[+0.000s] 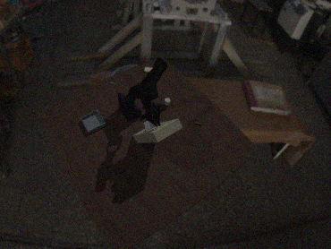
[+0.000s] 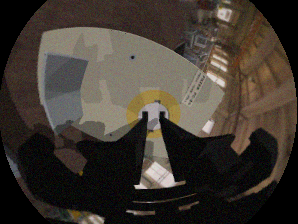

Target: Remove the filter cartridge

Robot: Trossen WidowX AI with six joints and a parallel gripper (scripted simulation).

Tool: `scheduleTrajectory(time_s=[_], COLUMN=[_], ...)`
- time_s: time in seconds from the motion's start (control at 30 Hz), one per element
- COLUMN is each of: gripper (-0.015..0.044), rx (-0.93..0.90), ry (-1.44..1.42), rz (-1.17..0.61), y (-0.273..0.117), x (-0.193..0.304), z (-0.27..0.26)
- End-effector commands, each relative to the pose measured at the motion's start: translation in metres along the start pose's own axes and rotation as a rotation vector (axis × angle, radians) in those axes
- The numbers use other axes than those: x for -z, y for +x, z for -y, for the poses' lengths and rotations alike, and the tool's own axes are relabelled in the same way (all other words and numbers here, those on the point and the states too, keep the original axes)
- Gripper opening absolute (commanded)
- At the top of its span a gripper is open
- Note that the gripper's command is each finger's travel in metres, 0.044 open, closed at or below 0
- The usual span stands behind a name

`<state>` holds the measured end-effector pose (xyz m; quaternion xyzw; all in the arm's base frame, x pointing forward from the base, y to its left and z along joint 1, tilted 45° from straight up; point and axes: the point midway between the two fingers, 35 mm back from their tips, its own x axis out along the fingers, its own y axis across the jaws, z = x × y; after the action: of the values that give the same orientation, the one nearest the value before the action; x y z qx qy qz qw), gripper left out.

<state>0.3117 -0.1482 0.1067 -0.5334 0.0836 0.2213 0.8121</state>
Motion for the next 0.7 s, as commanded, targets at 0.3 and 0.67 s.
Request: scheduleTrajectory(time_s=[0.3,0.67], gripper=[0.0091,0.0091], rx=[0.000,0.001], ry=[0.004,0.004], rz=[-0.006,-0.006], y=[0.0002,0.0030], x=[0.0012,0.0012], z=[0.0015,0.0017])
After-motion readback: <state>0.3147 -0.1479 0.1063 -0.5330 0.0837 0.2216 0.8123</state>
